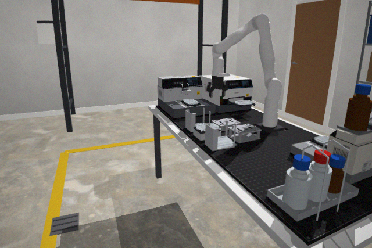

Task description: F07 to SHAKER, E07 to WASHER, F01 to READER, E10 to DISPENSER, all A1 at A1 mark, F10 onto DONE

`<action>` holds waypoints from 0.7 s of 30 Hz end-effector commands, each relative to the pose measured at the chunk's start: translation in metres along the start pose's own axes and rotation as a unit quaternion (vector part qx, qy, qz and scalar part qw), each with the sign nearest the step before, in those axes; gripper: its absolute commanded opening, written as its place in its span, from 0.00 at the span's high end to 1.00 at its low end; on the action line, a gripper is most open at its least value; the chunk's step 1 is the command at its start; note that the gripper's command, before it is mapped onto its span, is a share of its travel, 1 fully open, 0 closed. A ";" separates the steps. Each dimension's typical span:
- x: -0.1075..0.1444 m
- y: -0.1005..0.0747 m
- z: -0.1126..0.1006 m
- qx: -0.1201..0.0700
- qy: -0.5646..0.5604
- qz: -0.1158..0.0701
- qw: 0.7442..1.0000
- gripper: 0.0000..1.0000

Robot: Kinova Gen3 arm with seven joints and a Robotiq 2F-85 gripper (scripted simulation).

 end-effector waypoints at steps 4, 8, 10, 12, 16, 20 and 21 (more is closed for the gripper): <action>-0.008 -0.001 0.014 0.000 0.000 -0.001 1.000 0.00; -0.014 -0.001 0.025 0.000 0.000 -0.001 1.000 0.00; -0.018 -0.001 0.031 0.000 0.000 -0.001 1.000 0.00; -0.022 -0.001 0.037 0.000 0.000 -0.001 1.000 0.00; -0.029 -0.001 0.048 0.000 0.000 -0.001 1.000 0.00; -0.034 -0.001 0.056 0.000 0.000 -0.001 1.000 0.00; -0.034 -0.001 0.056 0.000 0.000 -0.001 1.000 0.00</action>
Point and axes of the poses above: the point where the finger pads meet when closed, its own y axis out along the fingers, its own x axis across the jaws, z = x × y, the point moved 2 cm from there along -y, back along the fingers, and after that the axes turned 8 degrees about y, right-handed, at the moved point
